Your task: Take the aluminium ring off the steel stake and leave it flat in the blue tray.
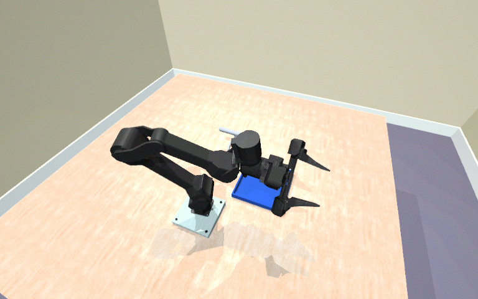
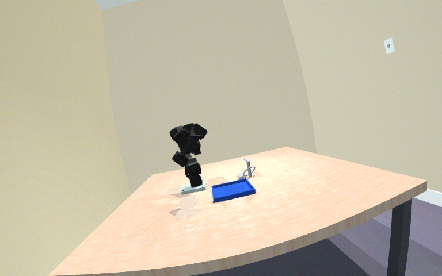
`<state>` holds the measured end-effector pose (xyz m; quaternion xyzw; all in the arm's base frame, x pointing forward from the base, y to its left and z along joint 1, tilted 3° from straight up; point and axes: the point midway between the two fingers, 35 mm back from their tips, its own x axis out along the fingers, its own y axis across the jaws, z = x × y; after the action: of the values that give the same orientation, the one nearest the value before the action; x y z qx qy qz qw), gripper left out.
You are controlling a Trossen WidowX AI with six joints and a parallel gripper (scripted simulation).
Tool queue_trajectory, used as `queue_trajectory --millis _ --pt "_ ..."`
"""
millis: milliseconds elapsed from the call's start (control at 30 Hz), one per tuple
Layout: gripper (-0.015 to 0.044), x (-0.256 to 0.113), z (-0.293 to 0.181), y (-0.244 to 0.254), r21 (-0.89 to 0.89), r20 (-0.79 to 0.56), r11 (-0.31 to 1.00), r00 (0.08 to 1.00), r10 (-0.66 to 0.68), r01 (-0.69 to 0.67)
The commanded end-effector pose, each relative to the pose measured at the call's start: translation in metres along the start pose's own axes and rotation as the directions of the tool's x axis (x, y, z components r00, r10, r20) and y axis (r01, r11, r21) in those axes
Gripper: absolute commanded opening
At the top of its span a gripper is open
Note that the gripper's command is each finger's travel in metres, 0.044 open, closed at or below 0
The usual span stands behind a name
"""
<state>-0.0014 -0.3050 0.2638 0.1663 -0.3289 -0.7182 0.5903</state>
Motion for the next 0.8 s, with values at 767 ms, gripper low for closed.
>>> queue_trajectory --millis 767 --pt "0.02 -0.059 -0.128 0.048 -0.265 -0.546 0.912 0.828 0.127 -0.314"
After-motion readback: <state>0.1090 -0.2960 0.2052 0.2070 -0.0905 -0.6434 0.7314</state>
